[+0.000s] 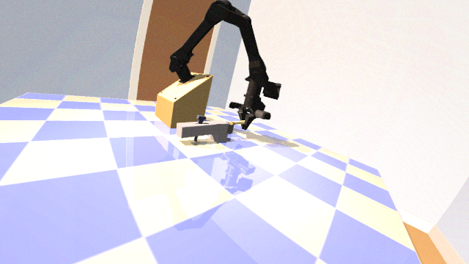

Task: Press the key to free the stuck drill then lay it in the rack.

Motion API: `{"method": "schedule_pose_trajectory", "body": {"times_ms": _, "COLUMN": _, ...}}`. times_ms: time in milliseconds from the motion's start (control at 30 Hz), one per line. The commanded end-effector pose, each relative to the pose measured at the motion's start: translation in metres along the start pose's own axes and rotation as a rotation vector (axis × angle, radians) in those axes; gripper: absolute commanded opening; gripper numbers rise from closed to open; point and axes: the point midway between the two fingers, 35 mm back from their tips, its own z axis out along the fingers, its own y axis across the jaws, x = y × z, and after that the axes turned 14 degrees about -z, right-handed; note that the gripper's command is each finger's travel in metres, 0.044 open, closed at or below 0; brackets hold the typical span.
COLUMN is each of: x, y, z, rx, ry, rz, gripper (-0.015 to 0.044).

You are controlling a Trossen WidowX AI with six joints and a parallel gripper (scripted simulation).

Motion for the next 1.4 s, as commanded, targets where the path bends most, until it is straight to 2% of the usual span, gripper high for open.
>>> {"method": "schedule_pose_trajectory", "body": {"times_ms": 0, "x": 0.0, "y": 0.0, "z": -0.003, "rx": 0.0, "ry": -0.003, "rz": 0.006, "gripper": 0.0}}
{"method": "schedule_pose_trajectory", "body": {"times_ms": 1367, "x": 0.002, "y": 0.002, "z": -0.026, "rx": 0.0, "ry": -0.004, "rz": 0.006, "gripper": 0.0}}
